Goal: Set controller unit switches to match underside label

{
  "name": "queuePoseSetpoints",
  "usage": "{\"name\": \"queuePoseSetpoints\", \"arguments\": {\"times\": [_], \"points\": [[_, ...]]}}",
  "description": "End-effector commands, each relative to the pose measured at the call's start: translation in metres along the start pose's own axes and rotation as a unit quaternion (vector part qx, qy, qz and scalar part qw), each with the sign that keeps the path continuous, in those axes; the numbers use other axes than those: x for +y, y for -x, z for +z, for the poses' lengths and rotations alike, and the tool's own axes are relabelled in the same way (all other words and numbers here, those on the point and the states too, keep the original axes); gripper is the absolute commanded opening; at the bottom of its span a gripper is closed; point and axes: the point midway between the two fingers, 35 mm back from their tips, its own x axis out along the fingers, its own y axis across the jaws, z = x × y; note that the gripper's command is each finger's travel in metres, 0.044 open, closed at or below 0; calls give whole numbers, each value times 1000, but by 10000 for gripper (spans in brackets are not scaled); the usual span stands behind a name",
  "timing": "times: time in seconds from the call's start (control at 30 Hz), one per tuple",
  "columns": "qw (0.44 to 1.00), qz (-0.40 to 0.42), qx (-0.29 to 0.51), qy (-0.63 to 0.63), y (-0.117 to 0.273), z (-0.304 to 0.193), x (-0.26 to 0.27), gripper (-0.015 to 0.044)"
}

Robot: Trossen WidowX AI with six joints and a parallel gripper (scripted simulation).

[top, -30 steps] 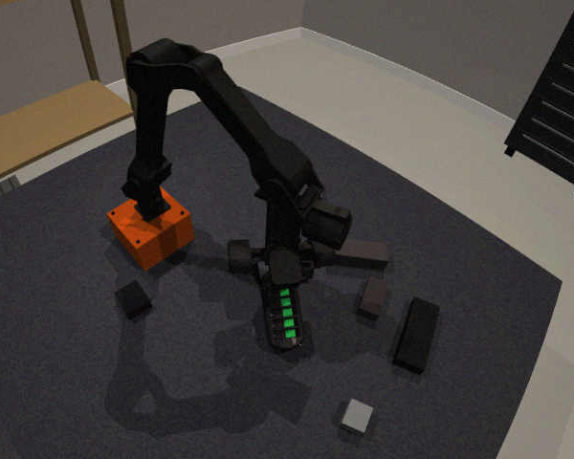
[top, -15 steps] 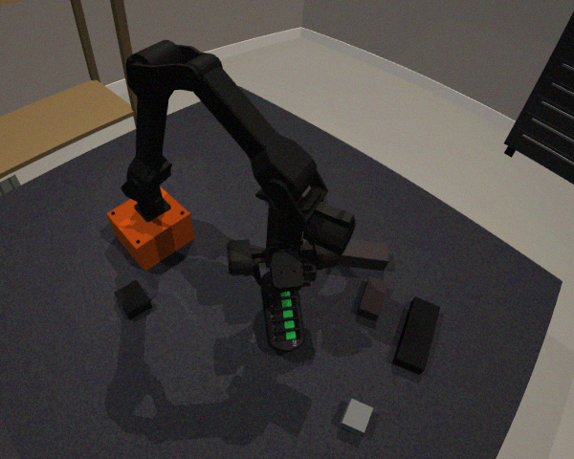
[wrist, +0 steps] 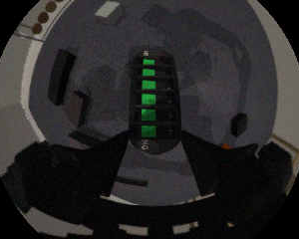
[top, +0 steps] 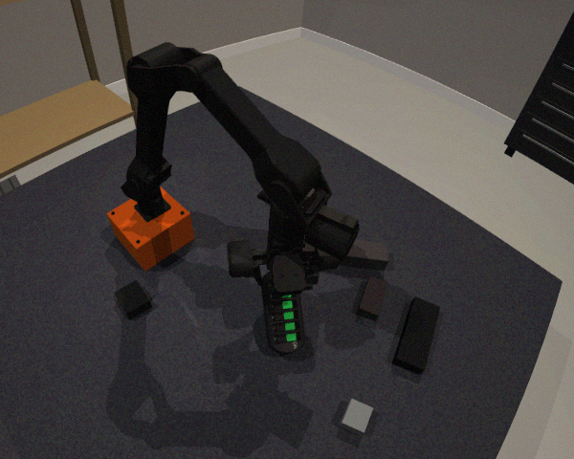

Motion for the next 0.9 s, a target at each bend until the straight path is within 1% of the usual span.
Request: {"name": "queuePoseSetpoints", "arguments": {"times": [0.0,0.87], "points": [[1000,4,-4,-1,5,8,1,338],[1000,4,22,-1,18,26,1,338]]}}
